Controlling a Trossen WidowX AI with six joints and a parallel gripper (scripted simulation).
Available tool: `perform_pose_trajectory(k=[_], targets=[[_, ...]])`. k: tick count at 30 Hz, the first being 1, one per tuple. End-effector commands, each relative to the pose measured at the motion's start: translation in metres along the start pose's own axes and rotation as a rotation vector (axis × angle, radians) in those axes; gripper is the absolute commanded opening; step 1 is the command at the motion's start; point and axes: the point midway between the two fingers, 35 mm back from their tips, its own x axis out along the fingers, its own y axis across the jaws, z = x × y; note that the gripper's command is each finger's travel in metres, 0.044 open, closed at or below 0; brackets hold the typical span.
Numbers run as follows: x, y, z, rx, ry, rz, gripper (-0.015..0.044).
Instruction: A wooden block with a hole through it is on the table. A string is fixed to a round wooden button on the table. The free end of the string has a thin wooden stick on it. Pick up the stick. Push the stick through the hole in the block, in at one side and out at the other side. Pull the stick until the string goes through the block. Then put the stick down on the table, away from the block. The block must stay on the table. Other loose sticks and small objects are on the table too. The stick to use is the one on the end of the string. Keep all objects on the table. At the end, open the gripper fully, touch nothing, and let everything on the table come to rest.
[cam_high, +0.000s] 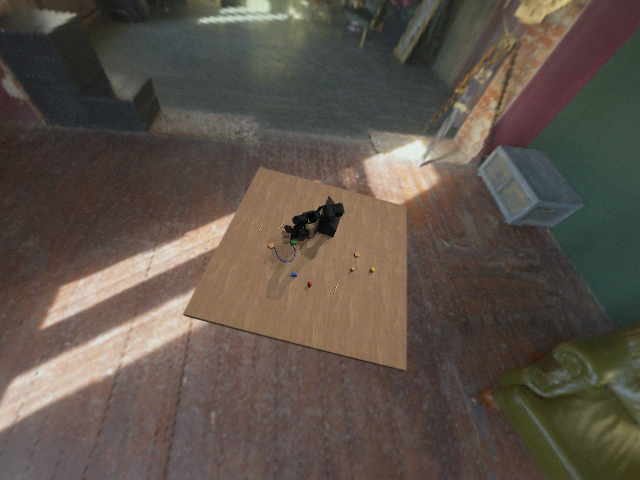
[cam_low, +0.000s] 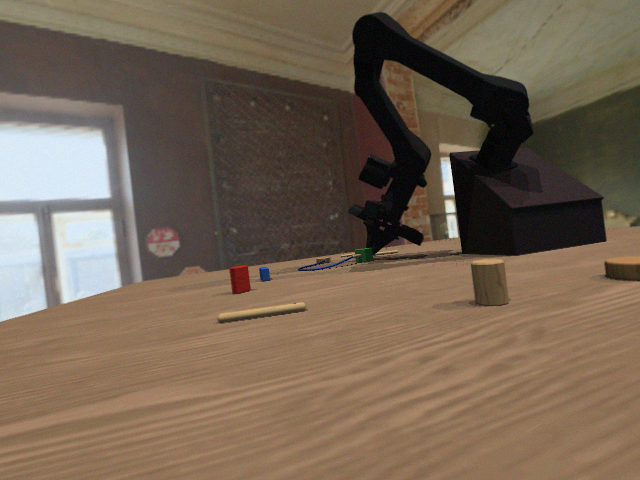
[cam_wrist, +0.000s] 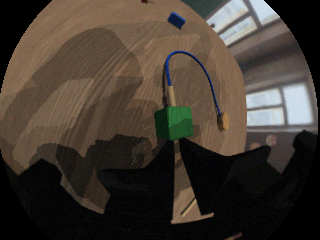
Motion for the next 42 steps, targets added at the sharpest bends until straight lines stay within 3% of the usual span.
perform_pose_trajectory(k=[1, 42], targets=[[0.0, 0.003, -0.006, 0.001, -0.002, 0.001, 0.0], [-0.015, -0.002, -0.057, -0.003, -0.001, -0.018, 0.0]])
